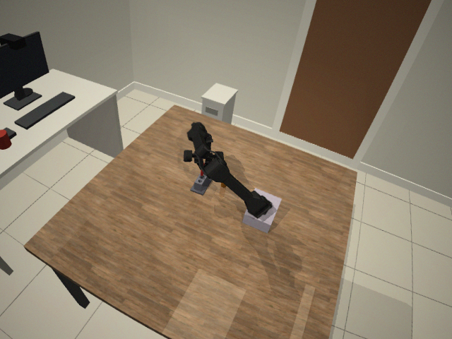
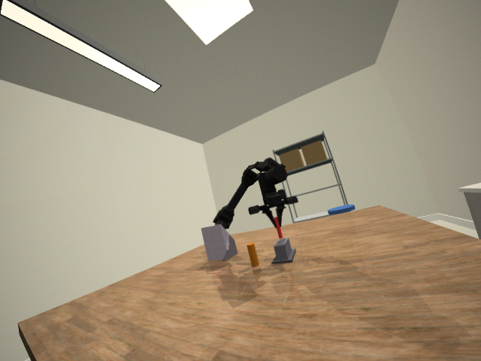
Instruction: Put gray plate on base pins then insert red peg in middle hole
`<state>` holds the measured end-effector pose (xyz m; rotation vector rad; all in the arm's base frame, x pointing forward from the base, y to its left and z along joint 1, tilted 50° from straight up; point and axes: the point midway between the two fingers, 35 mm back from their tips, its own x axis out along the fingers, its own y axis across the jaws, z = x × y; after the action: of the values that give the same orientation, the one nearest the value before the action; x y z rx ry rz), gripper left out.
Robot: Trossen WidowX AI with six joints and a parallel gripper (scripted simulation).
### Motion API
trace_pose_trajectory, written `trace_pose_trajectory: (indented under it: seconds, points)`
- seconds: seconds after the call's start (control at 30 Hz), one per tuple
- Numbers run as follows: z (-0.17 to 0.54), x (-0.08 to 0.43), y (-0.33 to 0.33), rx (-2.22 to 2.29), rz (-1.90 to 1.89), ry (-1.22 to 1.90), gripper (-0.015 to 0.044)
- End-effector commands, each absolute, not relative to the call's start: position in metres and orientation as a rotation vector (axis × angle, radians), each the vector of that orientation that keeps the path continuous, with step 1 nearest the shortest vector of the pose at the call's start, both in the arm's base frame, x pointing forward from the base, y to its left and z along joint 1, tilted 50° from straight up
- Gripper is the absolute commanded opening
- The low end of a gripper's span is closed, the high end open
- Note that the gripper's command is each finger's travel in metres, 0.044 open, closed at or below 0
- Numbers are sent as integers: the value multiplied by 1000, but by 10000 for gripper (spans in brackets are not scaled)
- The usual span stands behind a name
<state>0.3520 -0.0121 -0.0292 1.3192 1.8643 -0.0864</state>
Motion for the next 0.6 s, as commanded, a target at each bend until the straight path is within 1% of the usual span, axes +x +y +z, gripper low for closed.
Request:
trace_pose_trajectory:
  seconds: [0.0, 0.57]
  points:
    - [-29, 352, -12, 1319, -88, 1865, 0]
    - [-38, 350, -1, 1319, -89, 1866, 0]
